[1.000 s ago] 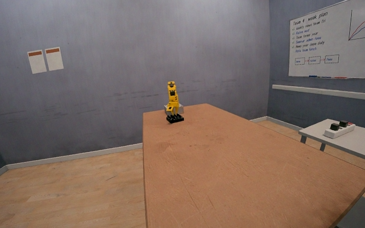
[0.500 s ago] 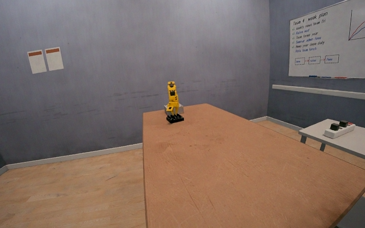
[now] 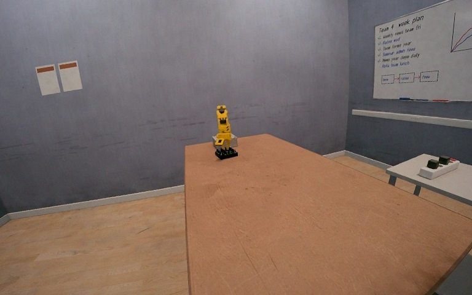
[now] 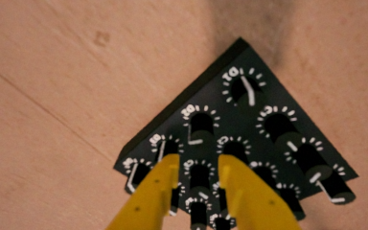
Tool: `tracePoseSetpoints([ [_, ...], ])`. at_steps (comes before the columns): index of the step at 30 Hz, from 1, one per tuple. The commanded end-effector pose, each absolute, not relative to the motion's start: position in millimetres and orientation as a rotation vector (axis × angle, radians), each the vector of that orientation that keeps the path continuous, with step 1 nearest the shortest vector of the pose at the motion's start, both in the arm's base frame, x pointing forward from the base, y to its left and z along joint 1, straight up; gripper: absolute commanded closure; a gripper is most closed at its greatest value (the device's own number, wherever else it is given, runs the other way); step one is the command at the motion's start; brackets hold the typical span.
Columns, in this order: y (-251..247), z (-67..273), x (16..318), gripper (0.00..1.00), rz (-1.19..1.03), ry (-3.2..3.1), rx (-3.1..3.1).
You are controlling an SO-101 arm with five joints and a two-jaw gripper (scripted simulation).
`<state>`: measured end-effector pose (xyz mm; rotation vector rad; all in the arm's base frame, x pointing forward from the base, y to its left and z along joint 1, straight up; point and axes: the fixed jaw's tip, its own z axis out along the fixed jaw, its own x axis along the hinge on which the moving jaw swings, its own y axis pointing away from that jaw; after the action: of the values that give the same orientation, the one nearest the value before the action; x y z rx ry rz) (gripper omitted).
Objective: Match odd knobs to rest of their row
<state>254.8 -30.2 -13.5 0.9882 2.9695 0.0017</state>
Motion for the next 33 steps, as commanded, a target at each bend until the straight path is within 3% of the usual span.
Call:
tracePoseSetpoints([
  [1,-32.0,-20.4,250.0,0.9,0.0,2.976,1.006],
  [33,-32.3,-17.8,251.0,0.9,0.0,2.976,1.006],
])
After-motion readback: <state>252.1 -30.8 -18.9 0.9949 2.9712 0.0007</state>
